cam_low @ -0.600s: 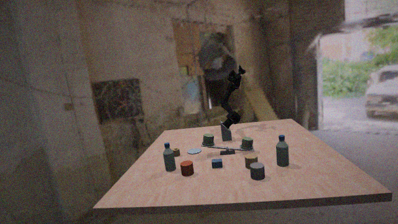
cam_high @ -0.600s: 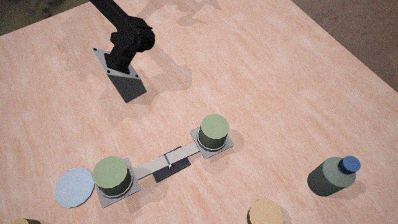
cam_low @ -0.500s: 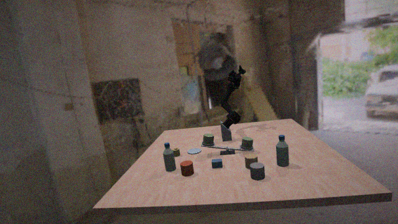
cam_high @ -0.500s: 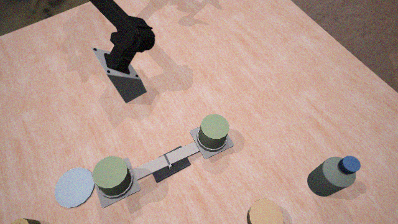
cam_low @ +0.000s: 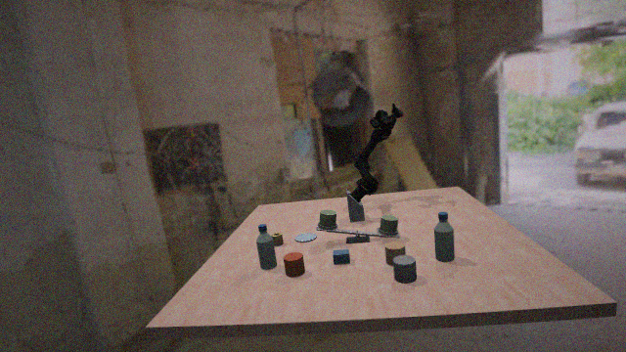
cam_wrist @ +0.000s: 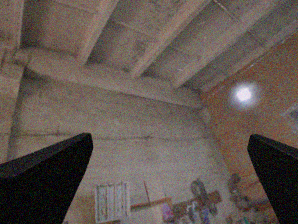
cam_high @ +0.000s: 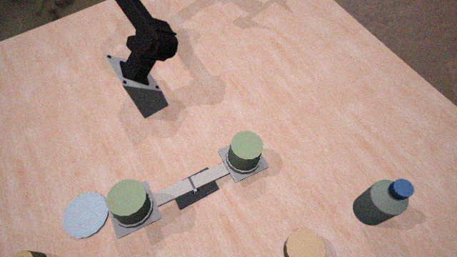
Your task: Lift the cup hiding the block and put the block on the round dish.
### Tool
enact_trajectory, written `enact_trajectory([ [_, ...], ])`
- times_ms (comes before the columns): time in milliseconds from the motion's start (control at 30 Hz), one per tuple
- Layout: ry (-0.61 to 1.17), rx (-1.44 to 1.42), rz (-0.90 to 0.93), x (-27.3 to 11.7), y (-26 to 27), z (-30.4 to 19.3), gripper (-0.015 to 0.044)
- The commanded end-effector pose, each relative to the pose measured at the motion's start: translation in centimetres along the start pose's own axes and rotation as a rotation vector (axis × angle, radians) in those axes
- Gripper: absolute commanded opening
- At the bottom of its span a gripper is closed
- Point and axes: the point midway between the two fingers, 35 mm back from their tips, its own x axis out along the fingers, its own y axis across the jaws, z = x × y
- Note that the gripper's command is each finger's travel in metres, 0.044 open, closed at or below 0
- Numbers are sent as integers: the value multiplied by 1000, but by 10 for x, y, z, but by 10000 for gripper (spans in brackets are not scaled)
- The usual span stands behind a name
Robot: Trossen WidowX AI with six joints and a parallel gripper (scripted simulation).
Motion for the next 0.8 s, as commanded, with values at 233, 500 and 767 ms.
enact_trajectory([
  [233, 87, -277, -74, 28, 27, -72, 440],
  [500, 189, -513, -129, 55, 35, -129, 440],
  [767, 309, -727, -191, 83, 28, -183, 440],
])
